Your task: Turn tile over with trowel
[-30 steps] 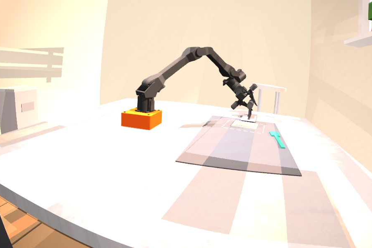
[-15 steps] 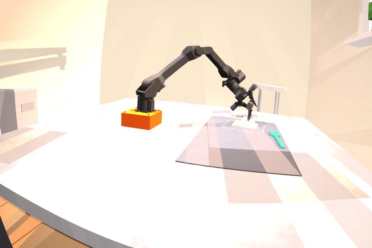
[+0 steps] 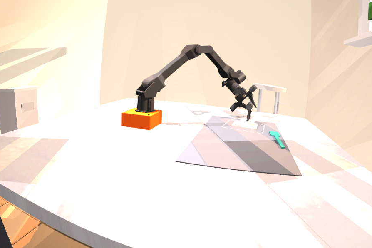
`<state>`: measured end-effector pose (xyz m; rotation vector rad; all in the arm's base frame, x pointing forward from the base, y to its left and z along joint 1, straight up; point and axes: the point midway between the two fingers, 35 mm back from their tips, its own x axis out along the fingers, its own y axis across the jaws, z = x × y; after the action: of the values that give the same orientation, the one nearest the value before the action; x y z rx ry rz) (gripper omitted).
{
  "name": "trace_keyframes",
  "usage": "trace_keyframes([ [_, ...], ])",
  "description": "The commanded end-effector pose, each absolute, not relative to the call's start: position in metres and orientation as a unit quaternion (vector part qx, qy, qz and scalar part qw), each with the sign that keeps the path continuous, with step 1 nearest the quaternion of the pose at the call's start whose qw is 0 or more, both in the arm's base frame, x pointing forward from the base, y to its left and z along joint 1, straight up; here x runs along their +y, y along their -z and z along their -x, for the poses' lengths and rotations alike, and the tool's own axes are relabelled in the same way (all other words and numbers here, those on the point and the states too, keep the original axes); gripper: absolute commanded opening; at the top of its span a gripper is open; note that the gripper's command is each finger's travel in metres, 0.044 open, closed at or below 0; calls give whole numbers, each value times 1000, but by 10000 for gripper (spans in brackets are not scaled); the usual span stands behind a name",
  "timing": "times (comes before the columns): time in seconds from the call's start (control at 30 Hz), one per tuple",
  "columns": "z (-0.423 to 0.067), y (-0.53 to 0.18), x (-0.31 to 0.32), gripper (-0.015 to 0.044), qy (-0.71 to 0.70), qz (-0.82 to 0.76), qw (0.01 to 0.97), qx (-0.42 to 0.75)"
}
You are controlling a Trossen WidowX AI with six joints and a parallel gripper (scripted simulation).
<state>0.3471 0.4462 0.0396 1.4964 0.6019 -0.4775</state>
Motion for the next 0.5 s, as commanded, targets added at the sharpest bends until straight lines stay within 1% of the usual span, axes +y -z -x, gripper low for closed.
trace_keyframes([
  [0.0,-348,-54,456,0,207,-670,662,264],
  [0.47,-345,-80,475,0,206,-671,662,264],
])
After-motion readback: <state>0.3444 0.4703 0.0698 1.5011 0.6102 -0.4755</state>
